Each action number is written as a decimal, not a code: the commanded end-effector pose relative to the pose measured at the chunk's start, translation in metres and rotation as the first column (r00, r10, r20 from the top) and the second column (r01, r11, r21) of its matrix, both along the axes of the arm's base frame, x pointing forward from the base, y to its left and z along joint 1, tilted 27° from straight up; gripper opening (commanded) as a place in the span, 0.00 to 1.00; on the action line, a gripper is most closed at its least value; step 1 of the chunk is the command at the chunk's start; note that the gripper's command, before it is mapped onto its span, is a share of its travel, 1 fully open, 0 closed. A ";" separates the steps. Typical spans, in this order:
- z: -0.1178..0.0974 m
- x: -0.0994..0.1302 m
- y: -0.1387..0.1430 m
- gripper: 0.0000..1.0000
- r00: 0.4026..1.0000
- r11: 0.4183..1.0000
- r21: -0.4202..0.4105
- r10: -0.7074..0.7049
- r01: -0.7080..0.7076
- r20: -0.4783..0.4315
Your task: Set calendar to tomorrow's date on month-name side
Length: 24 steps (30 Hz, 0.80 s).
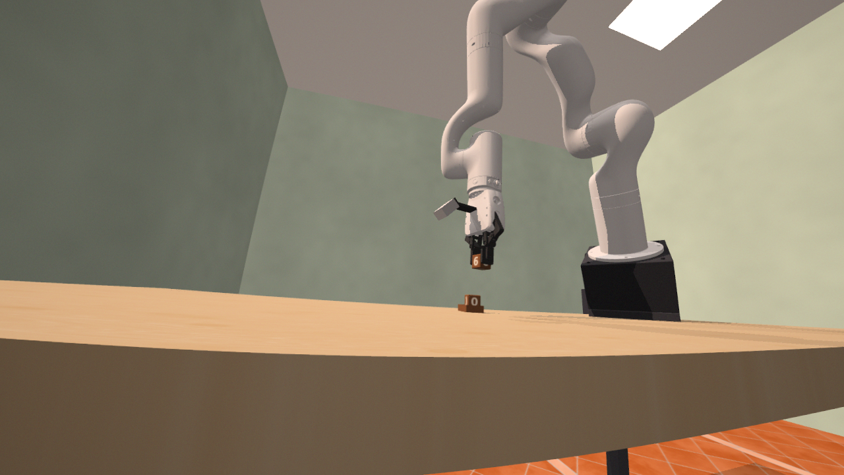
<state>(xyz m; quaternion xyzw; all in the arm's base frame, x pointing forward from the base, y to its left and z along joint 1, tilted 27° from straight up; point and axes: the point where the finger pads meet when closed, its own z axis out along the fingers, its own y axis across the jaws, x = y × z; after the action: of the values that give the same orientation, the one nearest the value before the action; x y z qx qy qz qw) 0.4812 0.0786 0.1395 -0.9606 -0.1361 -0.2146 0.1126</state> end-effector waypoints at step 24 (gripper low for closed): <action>0.006 -0.003 0.024 0.29 0.959 0.959 0.104 -0.251 0.265 -0.130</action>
<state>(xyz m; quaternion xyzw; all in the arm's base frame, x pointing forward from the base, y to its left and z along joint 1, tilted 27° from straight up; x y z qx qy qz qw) 0.4776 0.1023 0.1446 -0.9721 0.0102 -0.1821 0.1477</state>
